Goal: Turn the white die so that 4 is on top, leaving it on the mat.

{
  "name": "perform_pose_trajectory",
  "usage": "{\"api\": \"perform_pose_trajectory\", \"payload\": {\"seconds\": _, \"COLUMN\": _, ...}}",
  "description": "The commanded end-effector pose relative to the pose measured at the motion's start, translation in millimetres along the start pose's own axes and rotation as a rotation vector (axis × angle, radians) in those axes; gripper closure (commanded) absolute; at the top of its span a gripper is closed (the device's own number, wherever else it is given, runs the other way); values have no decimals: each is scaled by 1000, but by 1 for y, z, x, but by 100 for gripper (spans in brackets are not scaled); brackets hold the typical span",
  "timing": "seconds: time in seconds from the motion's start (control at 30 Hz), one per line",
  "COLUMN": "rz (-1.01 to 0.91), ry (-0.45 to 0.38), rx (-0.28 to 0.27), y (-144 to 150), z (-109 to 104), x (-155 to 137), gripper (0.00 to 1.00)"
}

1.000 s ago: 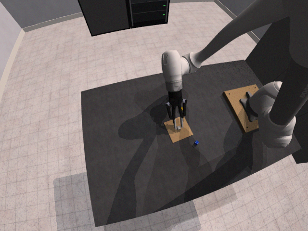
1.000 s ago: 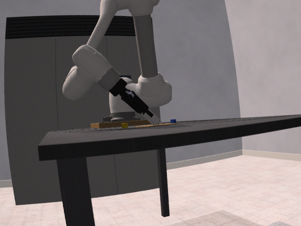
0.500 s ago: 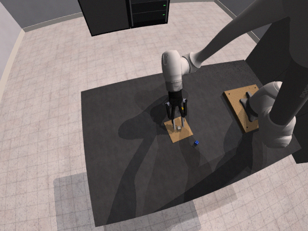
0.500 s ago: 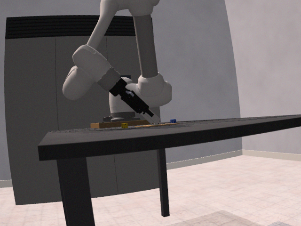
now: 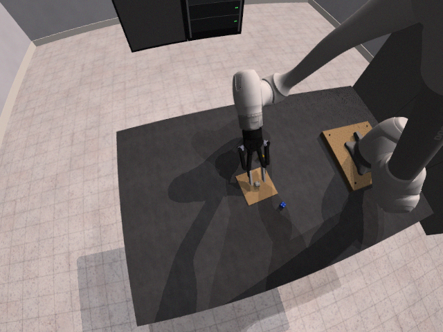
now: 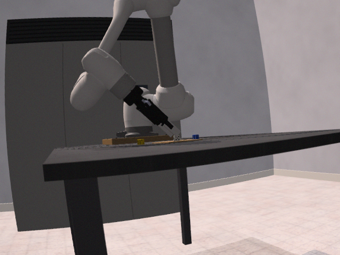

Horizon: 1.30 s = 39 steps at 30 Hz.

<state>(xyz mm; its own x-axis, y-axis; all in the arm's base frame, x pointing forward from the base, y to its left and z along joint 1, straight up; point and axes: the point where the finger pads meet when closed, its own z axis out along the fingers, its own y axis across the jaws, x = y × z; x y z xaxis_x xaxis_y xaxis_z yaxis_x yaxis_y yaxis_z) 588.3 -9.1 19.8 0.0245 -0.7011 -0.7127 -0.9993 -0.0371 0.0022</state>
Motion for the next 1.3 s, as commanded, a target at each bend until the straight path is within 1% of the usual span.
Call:
{"api": "perform_pose_trajectory", "payload": {"seconds": 0.0, "rz": 0, "ry": 0, "rx": 0, "y": 0, "z": -4, "x": -4, "gripper": 67}}
{"api": "perform_pose_trajectory", "payload": {"seconds": 0.33, "rz": 0, "ry": 0, "rx": 0, "y": 0, "z": -29, "x": -29, "gripper": 67}}
{"api": "perform_pose_trajectory", "payload": {"seconds": 0.4, "rz": 0, "ry": 0, "rx": 0, "y": 0, "z": -29, "x": -29, "gripper": 67}}
{"api": "perform_pose_trajectory", "payload": {"seconds": 0.57, "rz": 0, "ry": 0, "rx": 0, "y": 0, "z": -38, "x": -38, "gripper": 67}}
{"api": "perform_pose_trajectory", "payload": {"seconds": 0.97, "rz": 0, "ry": 5, "rx": -1, "y": 0, "z": -41, "x": -42, "gripper": 67}}
{"api": "perform_pose_trajectory", "payload": {"seconds": 1.07, "rz": 3, "ry": 59, "rx": -7, "y": 1, "z": -40, "x": -42, "gripper": 67}}
{"api": "perform_pose_trajectory", "payload": {"seconds": 1.2, "rz": 4, "ry": 190, "rx": -8, "y": 2, "z": -39, "x": -44, "gripper": 67}}
{"api": "perform_pose_trajectory", "payload": {"seconds": 1.27, "rz": 1, "ry": 243, "rx": -3, "y": 1, "z": -40, "x": -45, "gripper": 67}}
